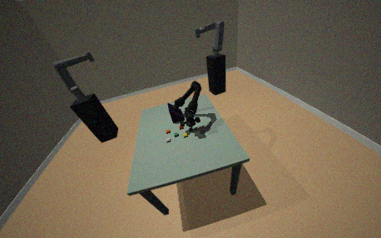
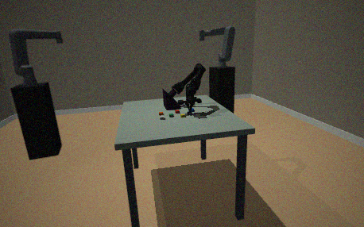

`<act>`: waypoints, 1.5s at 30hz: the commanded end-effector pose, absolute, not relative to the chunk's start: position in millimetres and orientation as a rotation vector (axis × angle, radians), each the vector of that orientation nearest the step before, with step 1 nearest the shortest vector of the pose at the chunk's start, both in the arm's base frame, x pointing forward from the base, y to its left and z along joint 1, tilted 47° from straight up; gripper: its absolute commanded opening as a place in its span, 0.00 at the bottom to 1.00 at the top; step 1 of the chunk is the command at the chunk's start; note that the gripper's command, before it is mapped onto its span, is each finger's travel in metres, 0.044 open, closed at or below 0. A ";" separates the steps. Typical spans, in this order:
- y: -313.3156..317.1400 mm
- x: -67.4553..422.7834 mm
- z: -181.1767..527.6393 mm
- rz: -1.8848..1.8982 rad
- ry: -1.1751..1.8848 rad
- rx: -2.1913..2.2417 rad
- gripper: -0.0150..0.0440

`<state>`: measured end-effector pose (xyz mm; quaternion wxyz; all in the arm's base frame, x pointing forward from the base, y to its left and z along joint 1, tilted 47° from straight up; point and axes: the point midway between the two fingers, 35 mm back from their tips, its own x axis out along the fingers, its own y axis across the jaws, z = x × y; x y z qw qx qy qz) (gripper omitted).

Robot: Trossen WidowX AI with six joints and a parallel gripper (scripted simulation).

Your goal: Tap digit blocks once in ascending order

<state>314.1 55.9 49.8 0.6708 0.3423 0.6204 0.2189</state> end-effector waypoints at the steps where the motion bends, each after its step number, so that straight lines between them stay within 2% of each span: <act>1: 43.4 311.7 62.1 0.496 1.399 0.771 0.29; 7: 35.5 310.1 70.0 0.497 1.400 0.773 0.29; 13: -19.3 300.3 120.9 0.494 1.402 0.771 0.29; 21: -22.3 299.6 121.8 0.495 1.401 0.771 0.29; 27: -74.5 293.3 75.5 0.482 1.379 0.752 0.29; 36: -157.4 239.9 -24.5 0.476 1.403 0.757 0.29; 45: -168.2 223.9 -44.0 0.486 1.405 0.763 0.29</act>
